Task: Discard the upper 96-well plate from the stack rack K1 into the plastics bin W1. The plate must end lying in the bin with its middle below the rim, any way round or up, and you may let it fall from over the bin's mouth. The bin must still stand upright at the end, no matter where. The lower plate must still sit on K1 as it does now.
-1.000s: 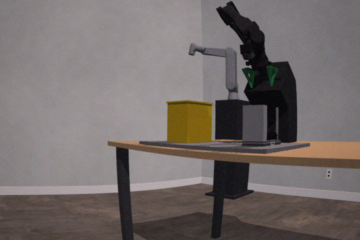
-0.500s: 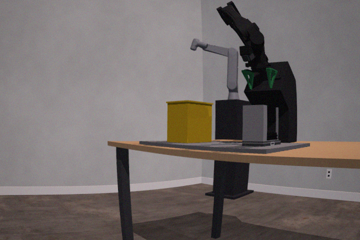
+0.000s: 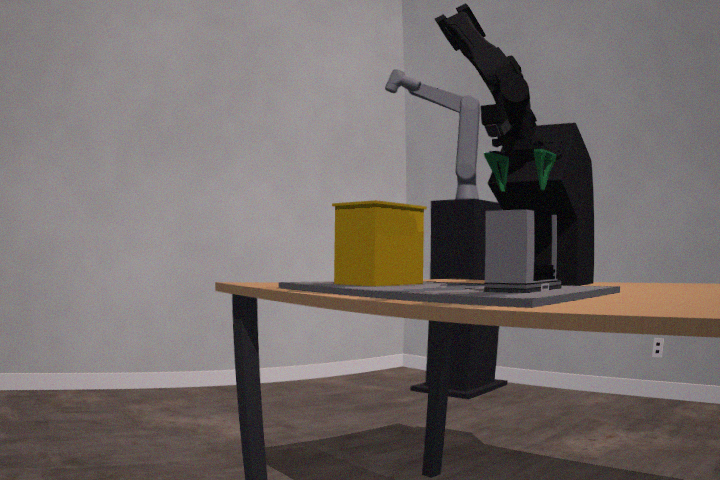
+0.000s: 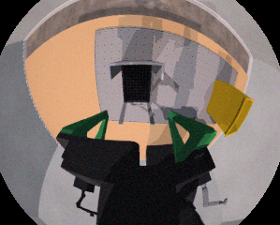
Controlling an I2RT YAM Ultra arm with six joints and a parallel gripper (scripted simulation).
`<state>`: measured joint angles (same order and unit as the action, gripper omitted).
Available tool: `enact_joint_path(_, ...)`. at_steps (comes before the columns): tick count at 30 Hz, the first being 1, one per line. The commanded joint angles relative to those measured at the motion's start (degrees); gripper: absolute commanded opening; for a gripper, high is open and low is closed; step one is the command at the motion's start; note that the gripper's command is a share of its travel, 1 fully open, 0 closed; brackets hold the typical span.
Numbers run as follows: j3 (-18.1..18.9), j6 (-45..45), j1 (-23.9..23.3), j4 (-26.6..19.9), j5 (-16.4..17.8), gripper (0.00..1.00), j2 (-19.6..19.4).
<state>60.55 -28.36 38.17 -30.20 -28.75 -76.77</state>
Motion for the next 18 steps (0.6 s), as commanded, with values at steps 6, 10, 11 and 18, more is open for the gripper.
enact_joint_path(6, -1.6, 1.5, -1.3, 4.0, 1.2, 1.0, -1.9)
enact_joint_path(10, -1.9, 2.0, -1.9, 5.4, 1.7, 1.0, -2.9)
enact_joint_path(11, -1.9, 2.2, -2.1, 5.8, 1.8, 1.0, -3.2)
enact_joint_path(18, -2.1, 2.8, -2.9, 7.6, 2.4, 1.0, -4.4)
